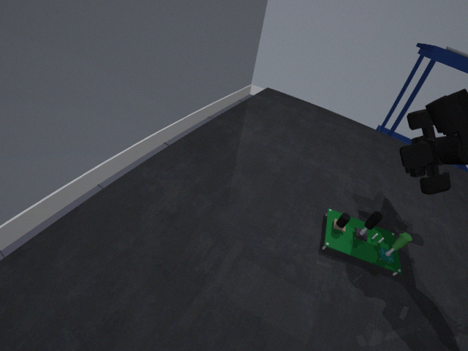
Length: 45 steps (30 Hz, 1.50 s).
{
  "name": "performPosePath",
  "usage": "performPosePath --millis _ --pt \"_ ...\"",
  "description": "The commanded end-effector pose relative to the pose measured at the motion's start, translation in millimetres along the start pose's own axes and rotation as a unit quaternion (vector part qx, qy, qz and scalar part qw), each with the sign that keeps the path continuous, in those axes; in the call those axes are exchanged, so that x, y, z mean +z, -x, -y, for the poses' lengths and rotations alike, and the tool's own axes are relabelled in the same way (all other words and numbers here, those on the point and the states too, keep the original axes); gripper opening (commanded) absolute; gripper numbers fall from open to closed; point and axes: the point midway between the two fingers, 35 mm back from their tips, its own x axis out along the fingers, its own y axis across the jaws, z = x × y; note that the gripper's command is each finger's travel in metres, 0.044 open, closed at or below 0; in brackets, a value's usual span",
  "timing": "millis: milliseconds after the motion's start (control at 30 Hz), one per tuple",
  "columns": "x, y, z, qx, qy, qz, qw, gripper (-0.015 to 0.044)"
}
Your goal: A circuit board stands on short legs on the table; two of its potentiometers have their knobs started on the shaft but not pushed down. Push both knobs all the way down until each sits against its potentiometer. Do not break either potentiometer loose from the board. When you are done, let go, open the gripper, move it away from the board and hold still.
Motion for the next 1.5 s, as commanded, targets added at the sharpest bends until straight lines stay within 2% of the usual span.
performPosePath --millis 0,367,733,1100,1467 --pt "19 9 0 0.020 -0.042 0.038 0.998 0.0000" --pt "65 47 -7 0.109 -0.166 0.120 0.973 0.0000" --pt "98 97 -23 0.230 -0.278 0.150 0.920 0.0000" --pt "115 156 -43 0.359 -0.374 0.115 0.847 0.0000" --pt "114 219 -64 0.467 -0.449 0.021 0.762 0.0000"
